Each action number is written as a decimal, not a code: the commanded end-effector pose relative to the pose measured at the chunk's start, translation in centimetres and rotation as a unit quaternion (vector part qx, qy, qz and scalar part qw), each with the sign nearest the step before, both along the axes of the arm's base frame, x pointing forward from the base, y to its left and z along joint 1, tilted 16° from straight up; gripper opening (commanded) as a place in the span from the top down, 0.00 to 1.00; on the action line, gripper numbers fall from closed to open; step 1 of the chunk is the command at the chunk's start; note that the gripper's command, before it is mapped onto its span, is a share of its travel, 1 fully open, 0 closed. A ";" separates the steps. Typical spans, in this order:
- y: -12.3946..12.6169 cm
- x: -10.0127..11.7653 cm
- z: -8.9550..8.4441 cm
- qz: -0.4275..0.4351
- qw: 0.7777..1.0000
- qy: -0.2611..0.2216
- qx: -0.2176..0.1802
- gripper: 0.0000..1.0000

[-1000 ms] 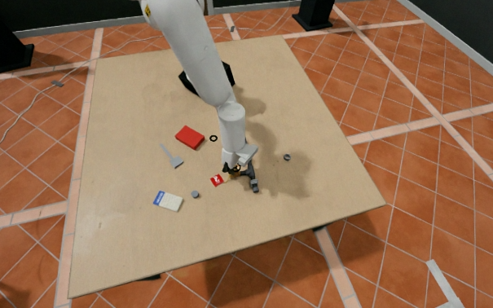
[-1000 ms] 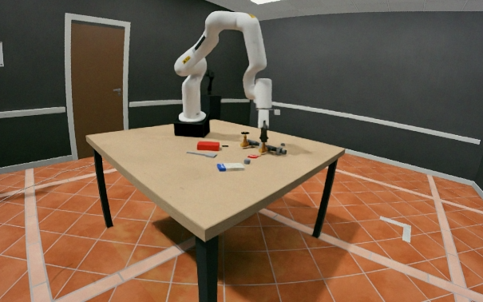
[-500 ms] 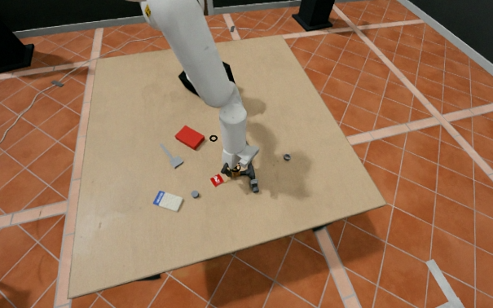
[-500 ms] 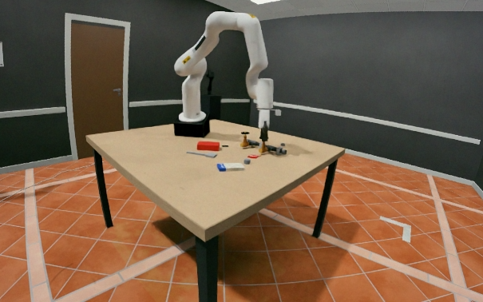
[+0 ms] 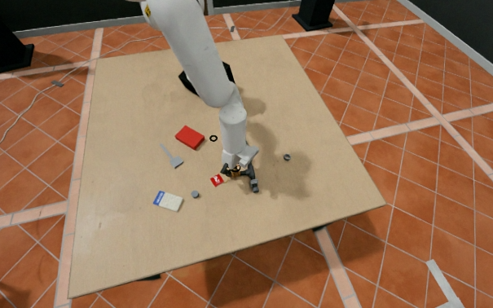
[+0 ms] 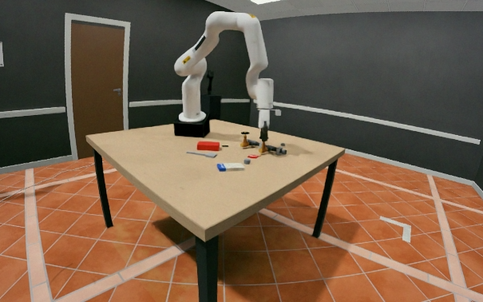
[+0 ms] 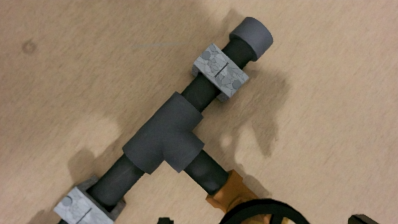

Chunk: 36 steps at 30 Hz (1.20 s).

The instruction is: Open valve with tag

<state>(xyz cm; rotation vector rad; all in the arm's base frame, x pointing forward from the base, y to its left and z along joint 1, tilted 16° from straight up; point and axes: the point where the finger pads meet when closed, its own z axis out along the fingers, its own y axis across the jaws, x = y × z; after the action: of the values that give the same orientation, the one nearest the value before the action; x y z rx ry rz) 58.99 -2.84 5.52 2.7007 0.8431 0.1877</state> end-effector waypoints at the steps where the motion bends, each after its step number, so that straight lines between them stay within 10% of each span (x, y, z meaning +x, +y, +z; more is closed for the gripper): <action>1: 0.0 0.1 0.1 0.000 1.000 -0.001 0.000 0.00; 22: 0.0 0.1 0.1 -0.156 0.986 -0.042 0.035 0.00; 33: 0.0 0.1 0.1 -0.375 0.918 -0.095 0.086 0.00; 36: 0.0 0.1 0.1 -0.472 0.867 -0.118 0.108 0.00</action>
<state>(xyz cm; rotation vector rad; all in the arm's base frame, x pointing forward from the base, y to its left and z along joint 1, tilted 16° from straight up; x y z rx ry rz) 59.00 -2.83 5.52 2.9090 -0.3021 0.2880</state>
